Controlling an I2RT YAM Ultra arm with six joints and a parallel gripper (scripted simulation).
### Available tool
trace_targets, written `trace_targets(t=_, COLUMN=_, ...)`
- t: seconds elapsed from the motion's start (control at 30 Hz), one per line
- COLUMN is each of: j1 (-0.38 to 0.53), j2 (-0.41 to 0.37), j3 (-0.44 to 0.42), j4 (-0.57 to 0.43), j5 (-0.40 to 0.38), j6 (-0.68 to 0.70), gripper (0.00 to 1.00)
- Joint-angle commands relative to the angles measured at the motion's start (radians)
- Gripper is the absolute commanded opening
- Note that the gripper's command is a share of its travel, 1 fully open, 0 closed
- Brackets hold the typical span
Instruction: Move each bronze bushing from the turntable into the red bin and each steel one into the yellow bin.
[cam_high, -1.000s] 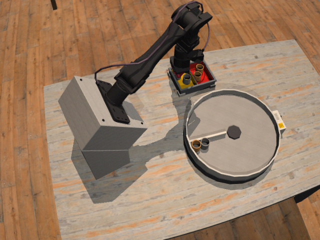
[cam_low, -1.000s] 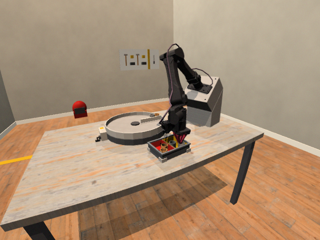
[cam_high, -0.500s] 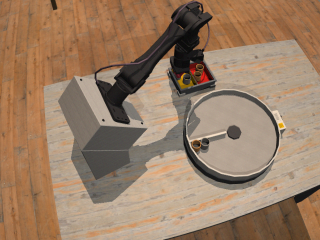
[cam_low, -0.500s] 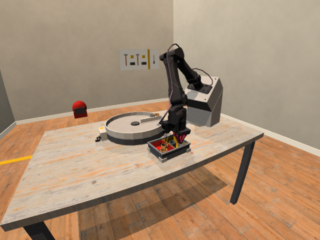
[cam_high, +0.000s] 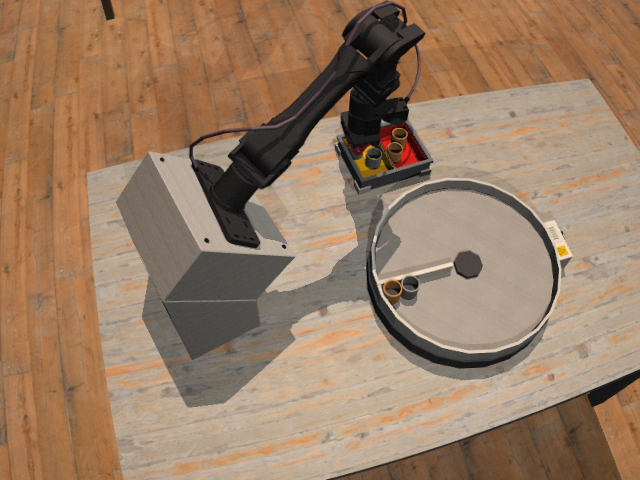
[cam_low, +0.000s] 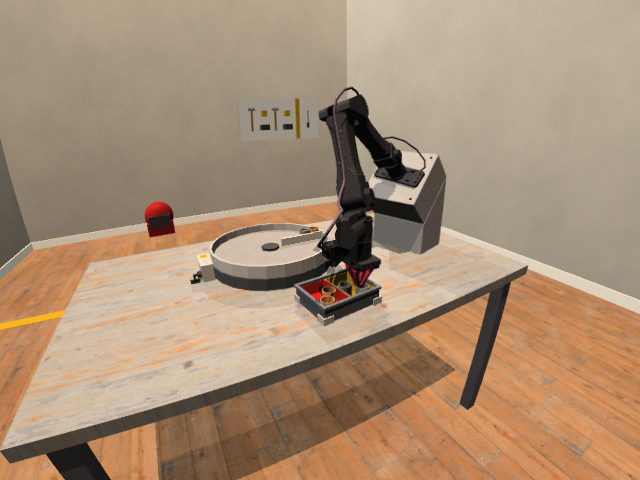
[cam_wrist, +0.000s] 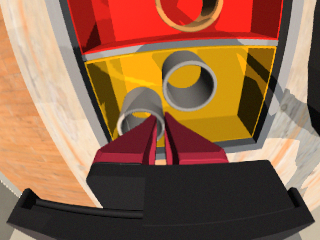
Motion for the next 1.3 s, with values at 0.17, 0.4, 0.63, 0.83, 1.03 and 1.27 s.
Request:
trace_targets(t=0.17, j1=0.003, j2=-0.016, j3=0.015, j4=0.0, j5=-0.005, j6=-0.004, gripper=0.0)
trace_targets(t=0.4, j1=0.003, j2=-0.016, j3=0.015, j4=0.0, j5=-0.005, j6=-0.004, gripper=0.0)
trace_targets(t=0.63, j1=0.003, j2=-0.016, j3=0.015, j4=0.0, j5=-0.005, j6=-0.004, gripper=0.0)
trace_targets(t=0.83, j1=0.003, j2=-0.016, j3=0.015, j4=0.0, j5=-0.004, j6=-0.004, gripper=0.15)
trace_targets(t=1.03, j1=0.003, j2=-0.016, j3=0.015, j4=0.0, j5=-0.004, j6=-0.004, gripper=0.15)
trace_targets(t=1.27, j1=0.003, j2=-0.016, j3=0.015, j4=0.0, j5=-0.004, j6=-0.004, gripper=0.15)
